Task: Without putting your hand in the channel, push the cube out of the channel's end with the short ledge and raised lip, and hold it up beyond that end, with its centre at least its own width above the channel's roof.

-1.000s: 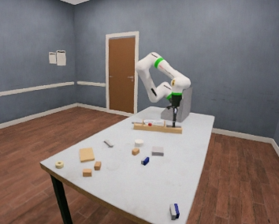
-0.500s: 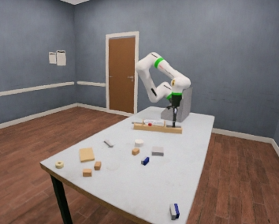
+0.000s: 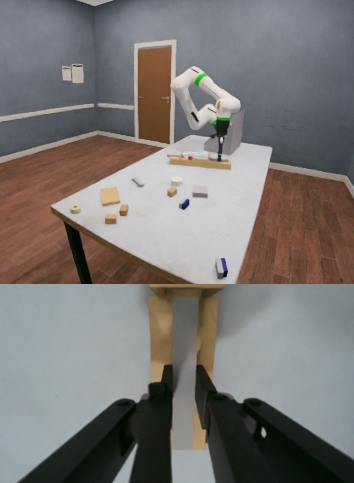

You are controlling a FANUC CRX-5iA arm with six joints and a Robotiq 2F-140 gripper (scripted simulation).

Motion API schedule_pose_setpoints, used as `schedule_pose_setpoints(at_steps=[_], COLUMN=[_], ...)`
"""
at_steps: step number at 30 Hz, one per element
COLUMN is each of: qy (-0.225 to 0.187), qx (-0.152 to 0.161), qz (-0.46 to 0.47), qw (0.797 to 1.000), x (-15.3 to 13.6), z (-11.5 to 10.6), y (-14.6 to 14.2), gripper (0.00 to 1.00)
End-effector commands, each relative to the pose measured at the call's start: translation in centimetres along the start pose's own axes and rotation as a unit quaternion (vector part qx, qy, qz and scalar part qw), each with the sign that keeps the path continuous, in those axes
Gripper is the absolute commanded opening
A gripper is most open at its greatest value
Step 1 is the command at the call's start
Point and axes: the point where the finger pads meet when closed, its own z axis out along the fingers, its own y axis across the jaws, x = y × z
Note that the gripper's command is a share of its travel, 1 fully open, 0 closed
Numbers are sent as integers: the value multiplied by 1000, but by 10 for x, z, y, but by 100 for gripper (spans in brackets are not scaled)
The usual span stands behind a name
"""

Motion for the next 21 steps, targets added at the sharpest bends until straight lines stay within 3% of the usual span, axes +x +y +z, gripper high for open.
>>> schedule_pose_setpoints(at_steps=[1, 21], qy=[0, 0], qx=[1, 1], qz=[0, 0], qw=[1000, 1000], x=[6, 50], z=[-1, -1], y=[-1, -1], gripper=[10, 10])
